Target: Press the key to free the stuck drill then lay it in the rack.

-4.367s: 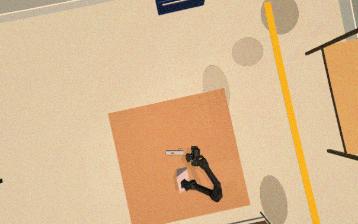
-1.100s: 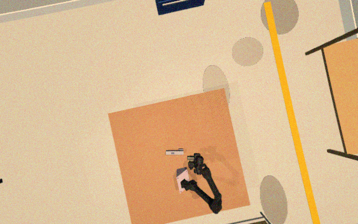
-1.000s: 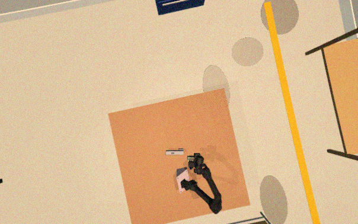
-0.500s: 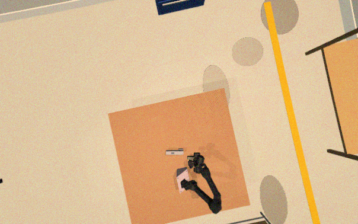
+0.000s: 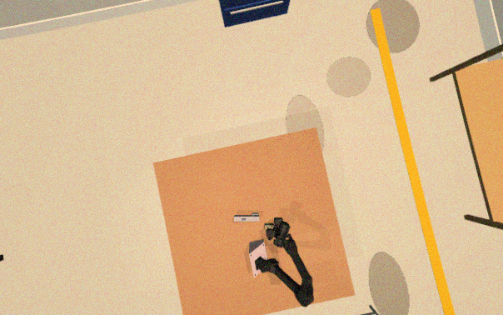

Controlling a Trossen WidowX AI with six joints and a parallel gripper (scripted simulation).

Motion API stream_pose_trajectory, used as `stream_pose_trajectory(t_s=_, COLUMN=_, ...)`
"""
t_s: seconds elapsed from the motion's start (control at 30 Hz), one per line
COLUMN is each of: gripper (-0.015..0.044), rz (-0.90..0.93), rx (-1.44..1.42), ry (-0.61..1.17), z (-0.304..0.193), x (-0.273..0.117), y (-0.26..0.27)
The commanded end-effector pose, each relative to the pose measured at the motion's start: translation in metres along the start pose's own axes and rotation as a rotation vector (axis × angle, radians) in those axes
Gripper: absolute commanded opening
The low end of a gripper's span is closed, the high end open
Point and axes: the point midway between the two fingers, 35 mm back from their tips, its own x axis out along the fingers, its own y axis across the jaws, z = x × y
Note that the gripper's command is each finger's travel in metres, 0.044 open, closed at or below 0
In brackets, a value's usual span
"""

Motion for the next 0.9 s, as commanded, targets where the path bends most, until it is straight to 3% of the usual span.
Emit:
stream_pose_trajectory(t_s=0.0, gripper=0.0, rz=0.008, rx=-0.015, ry=-0.006, z=0.002, x=0.006, y=0.001)
stream_pose_trajectory(t_s=0.87, gripper=0.0, rz=0.009, rx=-0.015, ry=-0.006, z=0.006, x=0.017, y=0.004)
